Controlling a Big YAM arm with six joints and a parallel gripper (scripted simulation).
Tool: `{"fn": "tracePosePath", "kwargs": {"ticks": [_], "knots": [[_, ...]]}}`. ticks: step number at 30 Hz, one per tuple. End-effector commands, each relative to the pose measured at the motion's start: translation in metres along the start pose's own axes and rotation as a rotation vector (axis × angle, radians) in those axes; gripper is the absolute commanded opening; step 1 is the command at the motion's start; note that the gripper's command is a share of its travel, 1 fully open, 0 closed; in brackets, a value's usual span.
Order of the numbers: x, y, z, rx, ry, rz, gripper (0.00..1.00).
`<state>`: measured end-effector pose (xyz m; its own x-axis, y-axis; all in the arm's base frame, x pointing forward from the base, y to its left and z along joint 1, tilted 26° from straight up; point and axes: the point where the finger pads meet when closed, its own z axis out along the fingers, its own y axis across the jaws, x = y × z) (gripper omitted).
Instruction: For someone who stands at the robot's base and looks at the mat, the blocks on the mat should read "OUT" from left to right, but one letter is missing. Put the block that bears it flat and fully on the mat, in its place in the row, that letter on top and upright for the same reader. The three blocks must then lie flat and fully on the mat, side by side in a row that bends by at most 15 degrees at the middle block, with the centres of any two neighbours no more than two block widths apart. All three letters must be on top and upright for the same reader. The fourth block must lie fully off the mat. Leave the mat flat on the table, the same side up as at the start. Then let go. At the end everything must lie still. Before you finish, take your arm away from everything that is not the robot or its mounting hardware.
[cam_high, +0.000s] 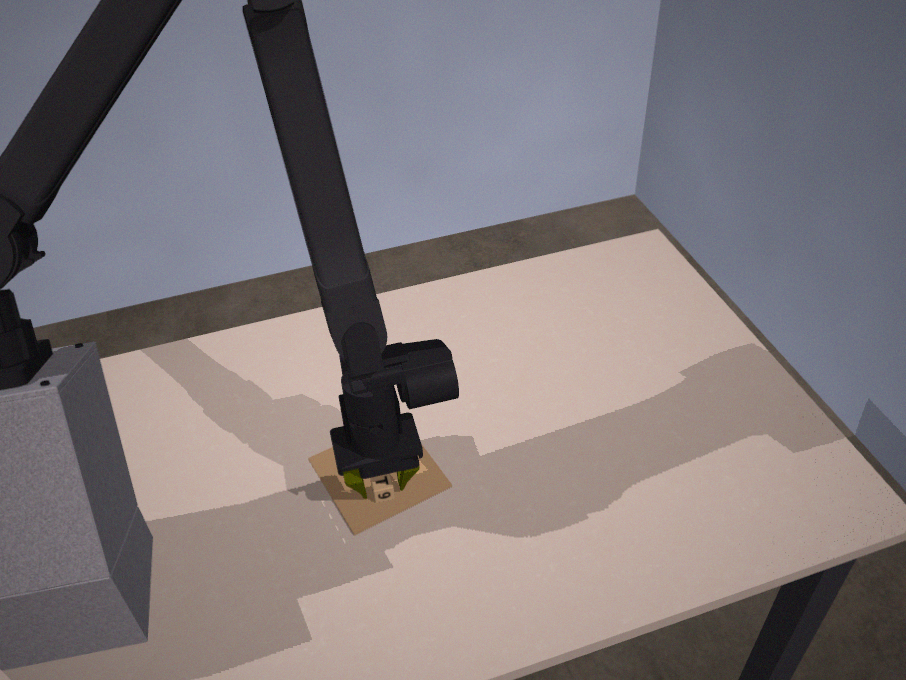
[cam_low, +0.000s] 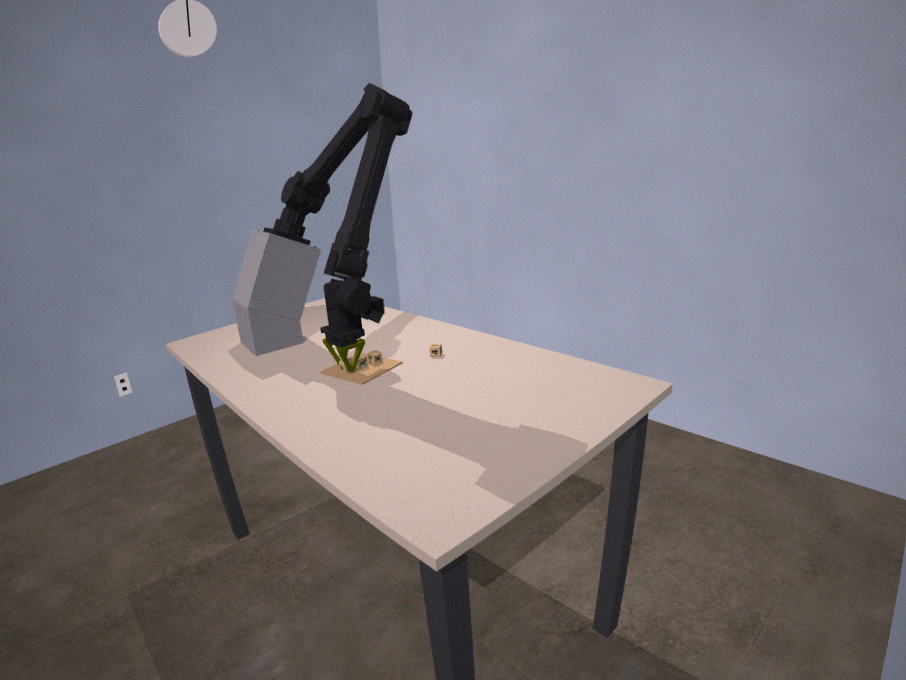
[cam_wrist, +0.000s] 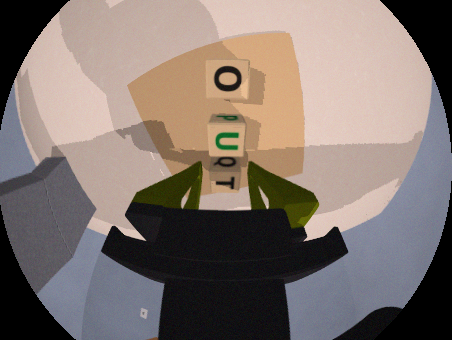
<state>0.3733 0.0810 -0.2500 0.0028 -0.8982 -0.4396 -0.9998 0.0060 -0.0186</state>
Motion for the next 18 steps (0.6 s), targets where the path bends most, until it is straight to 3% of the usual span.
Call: {"fn": "tracePosePath", "kwargs": {"ticks": [1, 12, 18], "knots": [[-0.006, -0.004, 0.005, 0.002, -0.001, -0.015, 0.46], [-0.007, -0.004, 0.004, 0.003, -0.001, -0.016, 0.46], [-0.011, -0.008, -0.007, 0.009, -0.001, -0.029, 0.46]]}}
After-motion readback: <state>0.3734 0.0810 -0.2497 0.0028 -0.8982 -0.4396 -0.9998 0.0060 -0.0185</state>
